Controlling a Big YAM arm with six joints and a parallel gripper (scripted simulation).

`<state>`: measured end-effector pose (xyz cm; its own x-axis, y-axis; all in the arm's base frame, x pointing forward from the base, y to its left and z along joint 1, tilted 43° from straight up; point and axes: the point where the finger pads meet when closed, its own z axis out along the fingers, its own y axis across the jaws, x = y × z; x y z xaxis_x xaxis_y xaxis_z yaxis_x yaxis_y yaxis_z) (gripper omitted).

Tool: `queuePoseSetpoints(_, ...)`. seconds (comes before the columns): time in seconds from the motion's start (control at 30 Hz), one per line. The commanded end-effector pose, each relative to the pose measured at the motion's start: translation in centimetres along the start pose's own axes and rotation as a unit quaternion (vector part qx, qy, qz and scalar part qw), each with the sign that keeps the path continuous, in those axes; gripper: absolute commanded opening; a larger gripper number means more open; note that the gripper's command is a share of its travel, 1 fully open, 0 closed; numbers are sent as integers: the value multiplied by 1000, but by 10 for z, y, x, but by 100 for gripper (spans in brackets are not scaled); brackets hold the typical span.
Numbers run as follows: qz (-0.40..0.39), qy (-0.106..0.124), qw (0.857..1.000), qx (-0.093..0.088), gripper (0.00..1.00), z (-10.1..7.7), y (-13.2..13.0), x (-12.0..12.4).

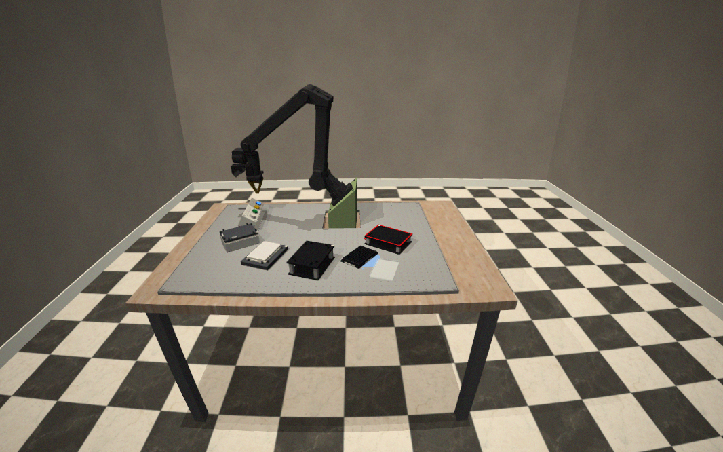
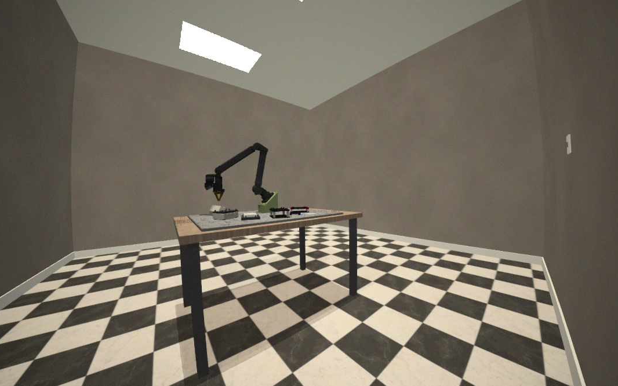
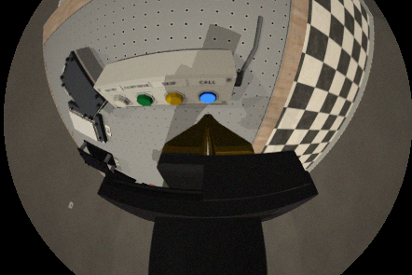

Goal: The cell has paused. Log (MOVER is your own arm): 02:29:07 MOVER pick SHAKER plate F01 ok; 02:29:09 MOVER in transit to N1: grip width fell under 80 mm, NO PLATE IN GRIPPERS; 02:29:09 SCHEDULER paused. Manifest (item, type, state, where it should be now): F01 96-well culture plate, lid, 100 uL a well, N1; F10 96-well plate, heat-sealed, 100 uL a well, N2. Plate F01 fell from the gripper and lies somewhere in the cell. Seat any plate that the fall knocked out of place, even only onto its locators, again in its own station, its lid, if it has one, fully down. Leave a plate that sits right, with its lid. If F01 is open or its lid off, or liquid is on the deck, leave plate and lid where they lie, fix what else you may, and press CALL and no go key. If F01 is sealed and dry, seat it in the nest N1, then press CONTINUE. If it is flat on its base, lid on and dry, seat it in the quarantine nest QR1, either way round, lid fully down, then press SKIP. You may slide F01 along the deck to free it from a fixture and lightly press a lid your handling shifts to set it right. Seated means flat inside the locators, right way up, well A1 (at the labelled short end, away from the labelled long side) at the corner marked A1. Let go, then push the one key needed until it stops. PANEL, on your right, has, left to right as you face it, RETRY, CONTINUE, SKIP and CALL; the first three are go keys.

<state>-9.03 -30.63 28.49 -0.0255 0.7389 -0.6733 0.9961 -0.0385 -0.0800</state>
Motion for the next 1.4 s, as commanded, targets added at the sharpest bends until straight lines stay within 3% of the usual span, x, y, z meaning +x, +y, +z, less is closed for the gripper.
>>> queuePoseSetpoints(0.0,-11,-33,999,13,0,-31,-6,-24)
queuePoseSetpoints(0.23,-10,-26,1000,10,0,-37,-5,-18)
queuePoseSetpoints(0.53,-12,-33,999,13,0,-61,-5,-23)
queuePoseSetpoints(0.6,-5,-1,1000,2,0,-37,-4,-5)
queuePoseSetpoints(0.63,-5,3,1000,0,0,-34,-3,-2)
queuePoseSetpoints(0.67,-8,0,1000,0,0,-36,-2,-4)
queuePoseSetpoints(0.7,-7,-19,1000,6,0,-46,-2,-14)
queuePoseSetpoints(1.23,-7,-19,1000,6,0,-46,-2,-14)
queuePoseSetpoints(1.3,-11,-29,999,12,0,-66,-3,-14)
queuePoseSetpoints(1.37,-11,-29,999,12,0,-66,-3,-14)
